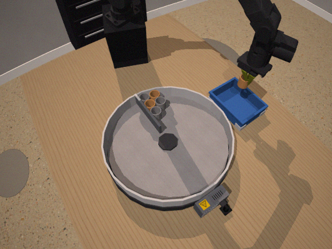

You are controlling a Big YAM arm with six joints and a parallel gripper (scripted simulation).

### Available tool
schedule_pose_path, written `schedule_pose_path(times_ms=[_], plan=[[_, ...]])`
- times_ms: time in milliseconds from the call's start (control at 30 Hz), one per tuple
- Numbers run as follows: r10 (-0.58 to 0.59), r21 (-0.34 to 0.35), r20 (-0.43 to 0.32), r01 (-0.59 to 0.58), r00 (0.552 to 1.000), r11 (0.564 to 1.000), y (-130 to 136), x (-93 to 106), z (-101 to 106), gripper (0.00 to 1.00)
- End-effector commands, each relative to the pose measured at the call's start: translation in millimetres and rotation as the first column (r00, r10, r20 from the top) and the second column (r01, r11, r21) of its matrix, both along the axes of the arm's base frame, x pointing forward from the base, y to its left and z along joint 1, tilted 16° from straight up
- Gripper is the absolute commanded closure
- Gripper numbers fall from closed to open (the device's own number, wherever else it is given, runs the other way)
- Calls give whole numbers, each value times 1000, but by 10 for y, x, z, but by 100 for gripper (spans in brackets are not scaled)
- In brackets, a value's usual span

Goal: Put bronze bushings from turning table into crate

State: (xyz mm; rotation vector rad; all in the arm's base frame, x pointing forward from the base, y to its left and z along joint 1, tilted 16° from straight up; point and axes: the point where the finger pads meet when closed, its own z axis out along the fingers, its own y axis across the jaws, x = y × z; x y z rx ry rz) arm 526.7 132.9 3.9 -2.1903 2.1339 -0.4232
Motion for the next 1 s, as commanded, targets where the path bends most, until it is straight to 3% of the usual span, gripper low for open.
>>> schedule_pose_path(times_ms=[0,500,667,767,967], plan=[[7,23,61,-9,998,1000,194,206,305,100],[7,22,60,-9,998,1000,194,206,303,100],[8,15,39,-9,999,1000,192,203,187,100],[8,23,61,-9,998,1000,202,230,313,100],[8,23,62,-9,998,1000,202,231,321,100]])
